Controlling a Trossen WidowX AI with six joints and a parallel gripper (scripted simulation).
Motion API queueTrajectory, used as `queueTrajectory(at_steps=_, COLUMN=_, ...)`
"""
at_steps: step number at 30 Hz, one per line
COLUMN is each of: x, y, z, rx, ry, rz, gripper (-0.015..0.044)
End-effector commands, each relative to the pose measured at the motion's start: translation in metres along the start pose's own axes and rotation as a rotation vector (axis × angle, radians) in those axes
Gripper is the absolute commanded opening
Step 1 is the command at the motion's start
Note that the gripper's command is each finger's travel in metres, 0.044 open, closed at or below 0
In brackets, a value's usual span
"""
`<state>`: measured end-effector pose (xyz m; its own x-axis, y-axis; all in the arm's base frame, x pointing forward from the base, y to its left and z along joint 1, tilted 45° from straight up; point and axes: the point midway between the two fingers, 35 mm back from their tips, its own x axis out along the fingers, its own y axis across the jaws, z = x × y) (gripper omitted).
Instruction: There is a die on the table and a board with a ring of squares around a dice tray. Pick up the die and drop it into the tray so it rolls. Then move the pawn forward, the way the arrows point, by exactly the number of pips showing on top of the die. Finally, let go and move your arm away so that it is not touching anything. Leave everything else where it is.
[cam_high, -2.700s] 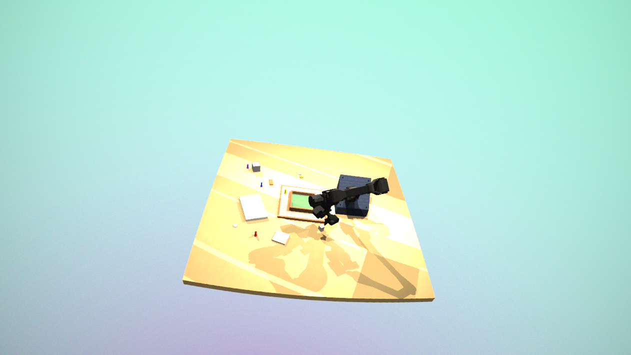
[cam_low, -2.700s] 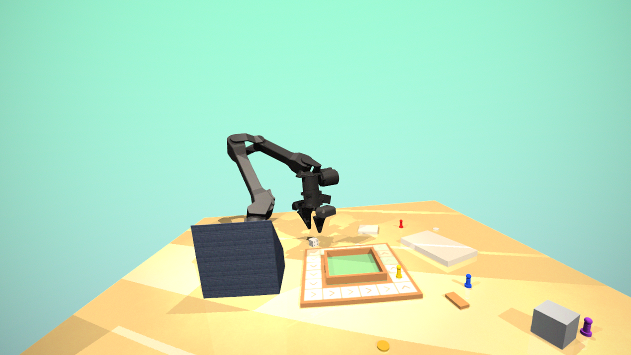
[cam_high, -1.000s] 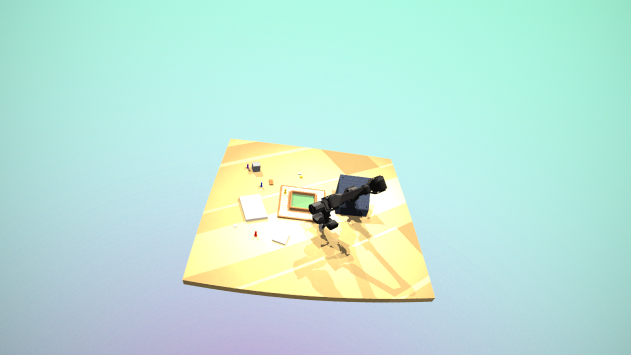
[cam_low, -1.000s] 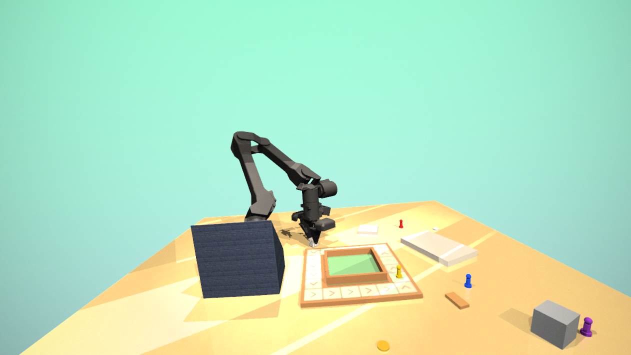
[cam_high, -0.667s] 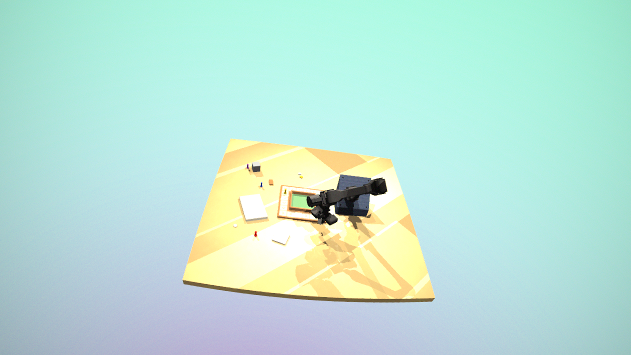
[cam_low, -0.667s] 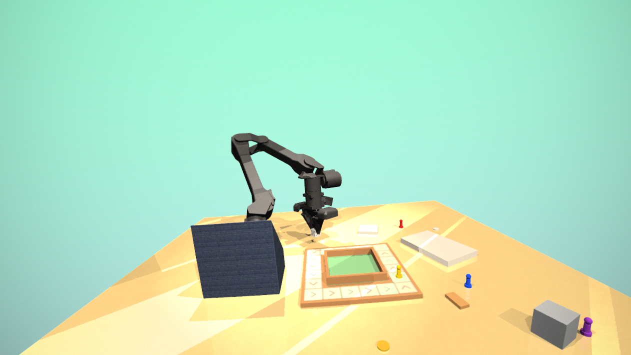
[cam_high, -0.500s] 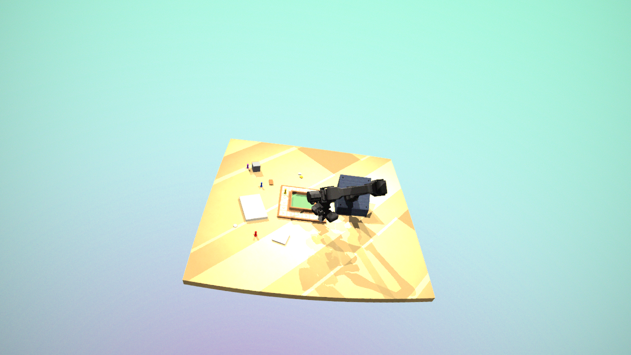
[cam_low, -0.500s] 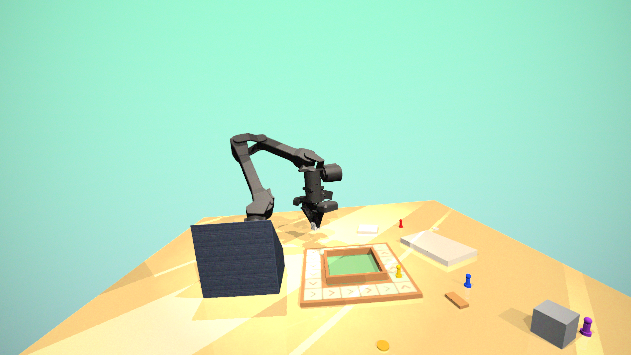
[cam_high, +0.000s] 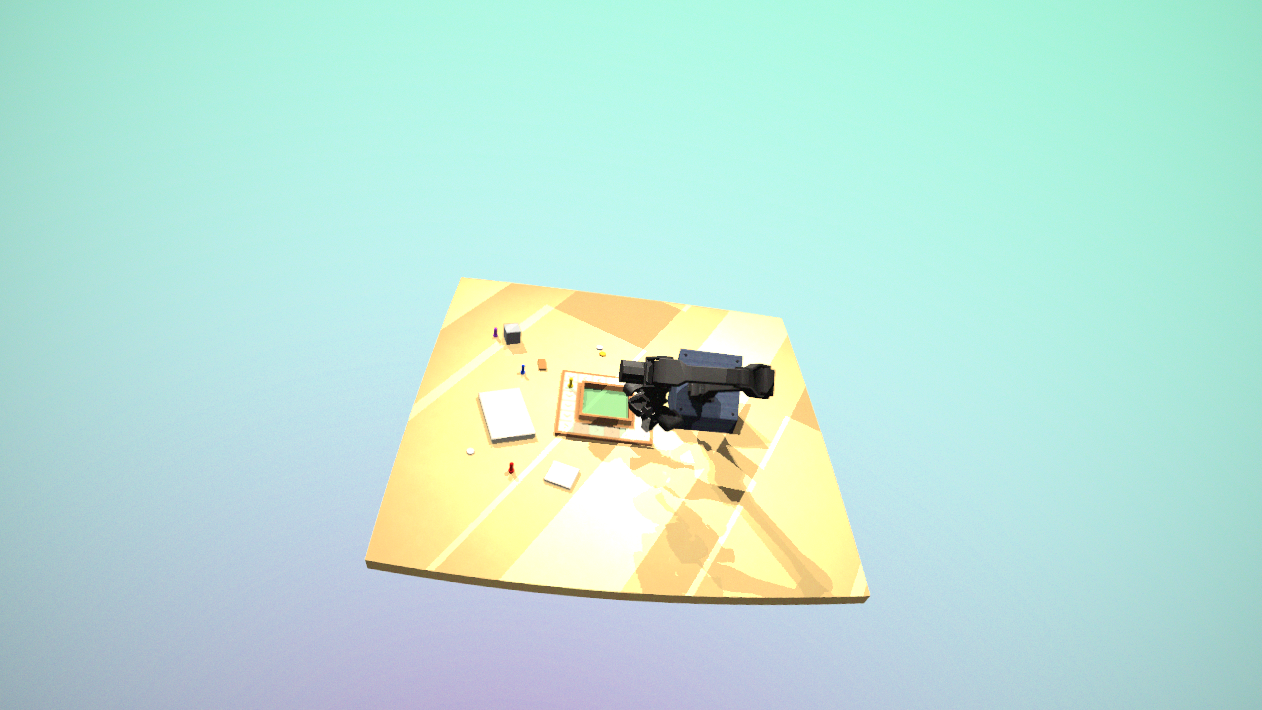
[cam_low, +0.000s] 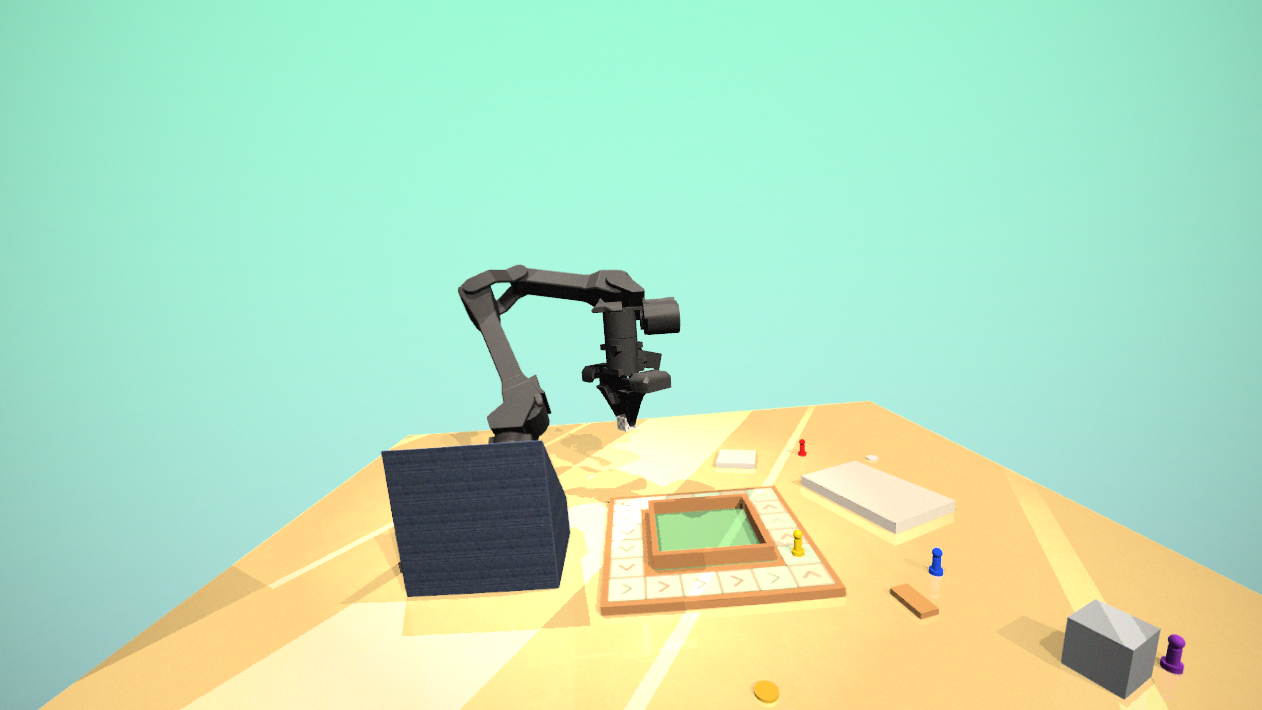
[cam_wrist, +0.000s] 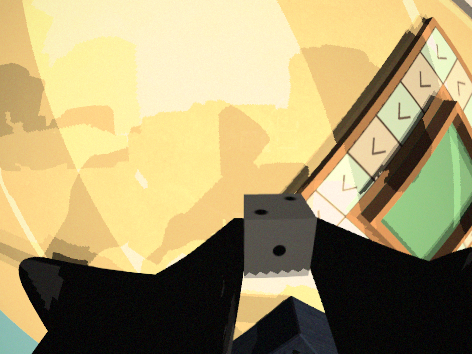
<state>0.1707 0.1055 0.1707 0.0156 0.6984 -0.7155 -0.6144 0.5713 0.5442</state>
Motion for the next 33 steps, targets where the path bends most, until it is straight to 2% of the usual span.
queueTrajectory(at_steps=1, x=-0.003, y=-0.003, z=0.003, rx=0.04, ry=-0.005, rz=0.003, gripper=0.0)
queueTrajectory(at_steps=33, x=0.012, y=-0.114, z=0.006, rx=1.144, ry=-0.008, rz=-0.019, gripper=0.0)
